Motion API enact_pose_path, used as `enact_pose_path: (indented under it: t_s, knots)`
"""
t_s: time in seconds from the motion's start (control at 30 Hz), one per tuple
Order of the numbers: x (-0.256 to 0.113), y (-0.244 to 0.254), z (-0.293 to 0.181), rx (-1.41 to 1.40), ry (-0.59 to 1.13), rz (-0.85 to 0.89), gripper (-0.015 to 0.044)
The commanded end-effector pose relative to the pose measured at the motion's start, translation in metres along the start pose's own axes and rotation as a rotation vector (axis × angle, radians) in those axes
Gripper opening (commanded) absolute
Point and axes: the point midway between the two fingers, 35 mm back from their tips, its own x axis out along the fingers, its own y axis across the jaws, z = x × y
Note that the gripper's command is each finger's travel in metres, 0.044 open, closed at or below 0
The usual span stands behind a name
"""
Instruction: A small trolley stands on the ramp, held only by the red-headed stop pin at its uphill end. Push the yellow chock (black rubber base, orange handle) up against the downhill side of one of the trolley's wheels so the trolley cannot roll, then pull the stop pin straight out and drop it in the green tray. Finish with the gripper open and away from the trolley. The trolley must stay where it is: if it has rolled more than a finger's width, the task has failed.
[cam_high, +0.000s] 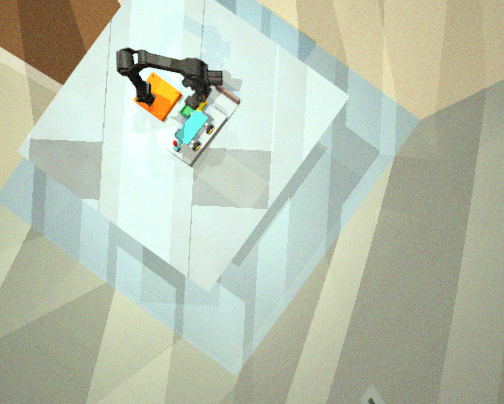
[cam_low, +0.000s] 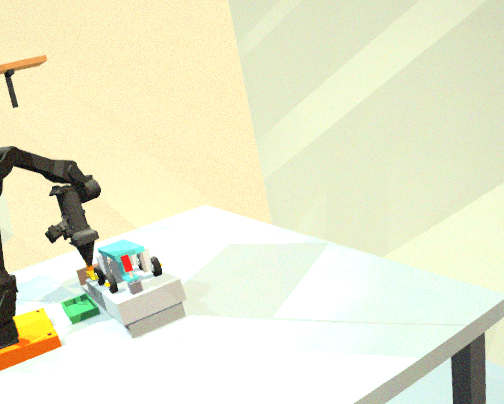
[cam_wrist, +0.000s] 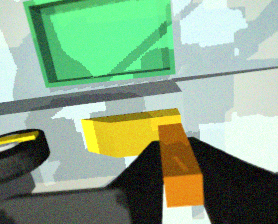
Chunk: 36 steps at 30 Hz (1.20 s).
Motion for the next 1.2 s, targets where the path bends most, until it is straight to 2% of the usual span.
enact_pose_path:
  t_s: [0.0,1.17]
  knots:
    - [0.006,0.002,0.0,-0.004,0.001,0.007,0.0]
    - [0.003,0.031,-0.002,-0.004,0.002,0.009,0.0]
